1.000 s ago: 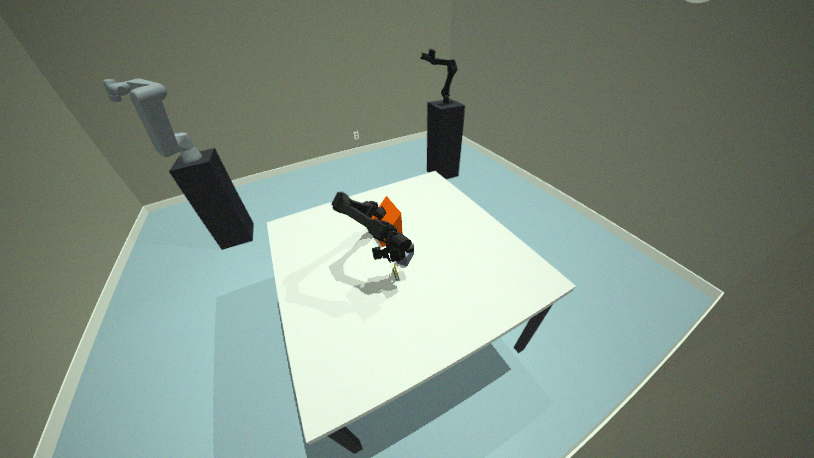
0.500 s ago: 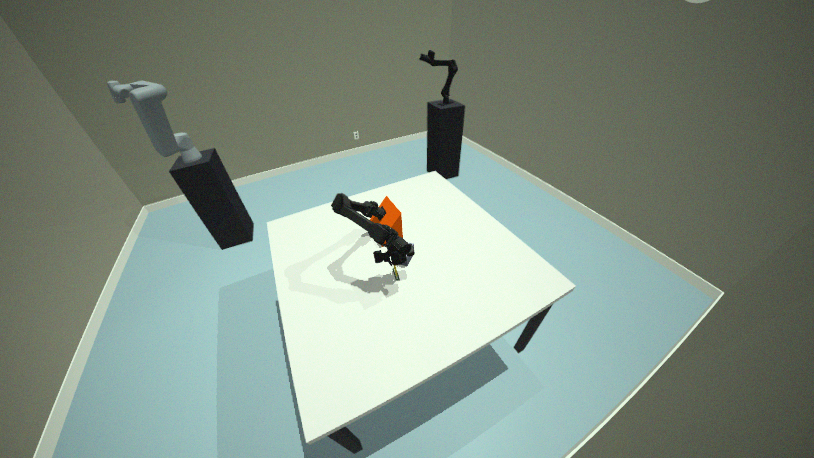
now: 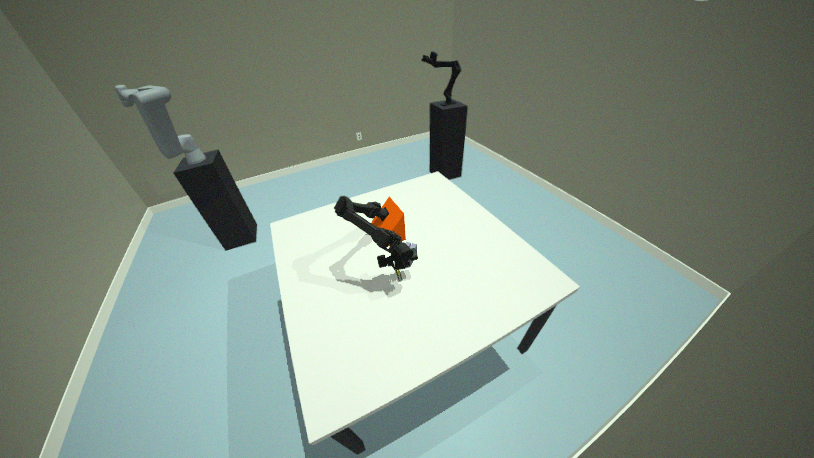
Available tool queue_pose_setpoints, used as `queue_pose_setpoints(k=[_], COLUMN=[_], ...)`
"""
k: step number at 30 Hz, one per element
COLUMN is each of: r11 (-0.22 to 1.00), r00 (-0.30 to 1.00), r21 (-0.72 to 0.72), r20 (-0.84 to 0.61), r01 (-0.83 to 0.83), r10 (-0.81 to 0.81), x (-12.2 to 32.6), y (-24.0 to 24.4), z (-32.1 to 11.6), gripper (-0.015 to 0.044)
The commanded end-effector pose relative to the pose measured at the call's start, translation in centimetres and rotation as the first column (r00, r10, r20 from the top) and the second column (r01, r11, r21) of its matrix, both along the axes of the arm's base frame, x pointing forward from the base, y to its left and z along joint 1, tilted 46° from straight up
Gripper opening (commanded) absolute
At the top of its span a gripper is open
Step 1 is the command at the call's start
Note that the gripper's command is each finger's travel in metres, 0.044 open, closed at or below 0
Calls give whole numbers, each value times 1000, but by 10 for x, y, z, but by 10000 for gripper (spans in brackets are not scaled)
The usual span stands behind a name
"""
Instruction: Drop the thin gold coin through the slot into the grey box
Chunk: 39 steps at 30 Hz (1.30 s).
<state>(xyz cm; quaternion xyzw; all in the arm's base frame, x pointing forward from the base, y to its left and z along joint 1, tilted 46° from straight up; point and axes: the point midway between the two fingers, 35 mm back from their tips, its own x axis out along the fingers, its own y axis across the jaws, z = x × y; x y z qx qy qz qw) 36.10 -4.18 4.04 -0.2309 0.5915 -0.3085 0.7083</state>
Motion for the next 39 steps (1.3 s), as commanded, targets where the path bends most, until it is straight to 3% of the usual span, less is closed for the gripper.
queue_pose_setpoints(k=[1,22,28,39], r11=[1000,1000,1000,1000], r00=[1000,1000,1000,1000], r21=[-6,-10,-10,-10], r20=[-10,-10,-10,-10], r01=[-3,-3,-3,-3], r10=[3,3,3,3], x=[-2,0,0,0], y=[-5,-29,-29,-28], z=[-6,-27,-27,-26], gripper=[161,161,3,0])
